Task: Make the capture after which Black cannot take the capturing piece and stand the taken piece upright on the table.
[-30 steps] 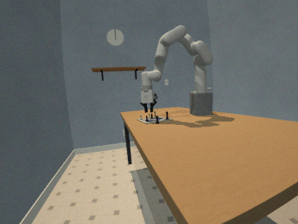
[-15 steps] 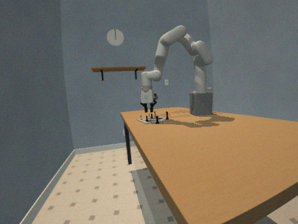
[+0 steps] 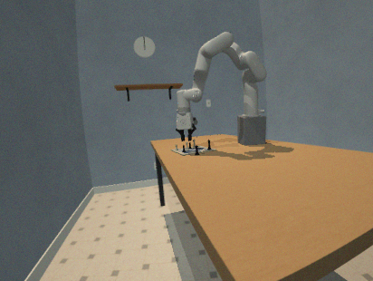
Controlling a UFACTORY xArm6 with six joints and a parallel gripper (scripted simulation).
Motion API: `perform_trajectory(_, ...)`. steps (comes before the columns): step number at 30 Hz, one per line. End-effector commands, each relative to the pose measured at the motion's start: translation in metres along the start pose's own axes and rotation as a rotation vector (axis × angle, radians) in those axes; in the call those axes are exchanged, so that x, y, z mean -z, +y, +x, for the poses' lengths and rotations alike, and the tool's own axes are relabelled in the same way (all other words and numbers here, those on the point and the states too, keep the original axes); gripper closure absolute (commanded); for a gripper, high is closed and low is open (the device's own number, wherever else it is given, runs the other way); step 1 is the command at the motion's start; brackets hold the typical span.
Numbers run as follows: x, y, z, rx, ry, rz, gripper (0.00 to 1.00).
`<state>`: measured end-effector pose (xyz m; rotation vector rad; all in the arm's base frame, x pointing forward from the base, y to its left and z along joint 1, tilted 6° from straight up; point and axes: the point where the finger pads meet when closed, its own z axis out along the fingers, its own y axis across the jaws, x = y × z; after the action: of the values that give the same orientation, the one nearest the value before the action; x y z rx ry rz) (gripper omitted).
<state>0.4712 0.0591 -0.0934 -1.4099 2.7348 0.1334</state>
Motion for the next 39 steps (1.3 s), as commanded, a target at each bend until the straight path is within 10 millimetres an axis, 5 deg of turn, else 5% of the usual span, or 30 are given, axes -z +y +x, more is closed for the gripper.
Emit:
perform_trajectory(1, 0.000, -0.001, -0.001, 0.000, -0.002, 0.003, 0.58)
perform_trajectory(19, -0.031, -0.001, -0.001, 0.000, -0.002, 0.003, 0.58)
perform_trajectory(39, -0.038, -0.001, -0.001, 0.000, -0.002, 0.003, 0.58)
